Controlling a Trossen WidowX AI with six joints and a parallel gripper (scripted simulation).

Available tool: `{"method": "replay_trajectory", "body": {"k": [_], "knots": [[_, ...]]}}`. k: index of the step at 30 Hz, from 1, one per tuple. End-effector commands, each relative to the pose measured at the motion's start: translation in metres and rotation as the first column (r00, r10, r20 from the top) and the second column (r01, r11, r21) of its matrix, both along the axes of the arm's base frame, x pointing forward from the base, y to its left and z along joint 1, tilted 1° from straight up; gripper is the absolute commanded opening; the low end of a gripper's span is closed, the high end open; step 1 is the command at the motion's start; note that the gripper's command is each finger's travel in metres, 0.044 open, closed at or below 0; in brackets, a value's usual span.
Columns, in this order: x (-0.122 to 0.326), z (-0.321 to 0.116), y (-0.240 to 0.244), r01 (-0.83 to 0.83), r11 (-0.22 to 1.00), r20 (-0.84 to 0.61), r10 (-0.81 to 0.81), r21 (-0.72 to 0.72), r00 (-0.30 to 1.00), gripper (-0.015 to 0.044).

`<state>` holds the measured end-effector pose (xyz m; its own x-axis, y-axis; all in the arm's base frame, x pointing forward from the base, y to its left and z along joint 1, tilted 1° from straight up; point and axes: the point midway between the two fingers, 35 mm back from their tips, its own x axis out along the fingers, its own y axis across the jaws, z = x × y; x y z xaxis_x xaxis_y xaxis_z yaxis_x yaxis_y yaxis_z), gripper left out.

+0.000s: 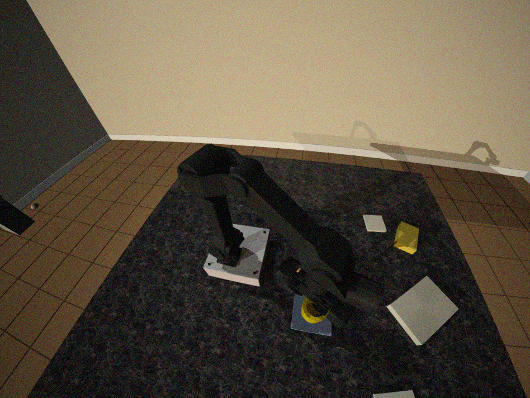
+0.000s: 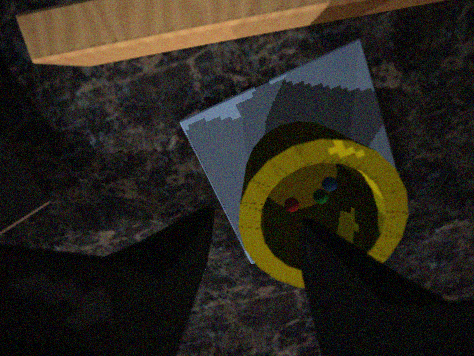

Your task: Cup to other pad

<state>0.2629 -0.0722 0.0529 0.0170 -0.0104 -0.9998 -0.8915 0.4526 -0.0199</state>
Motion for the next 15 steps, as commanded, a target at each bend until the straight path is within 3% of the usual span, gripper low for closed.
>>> {"method": "replay_trajectory", "body": {"k": [1,15], "knots": [[-0.001,-0.009,0.0,-0.004,1.0,-0.004,0.004,-0.002,1.0,0.0167],[-0.001,-0.032,-0.001,-0.004,1.0,-0.004,0.004,-0.002,1.0,0.0167]]}}
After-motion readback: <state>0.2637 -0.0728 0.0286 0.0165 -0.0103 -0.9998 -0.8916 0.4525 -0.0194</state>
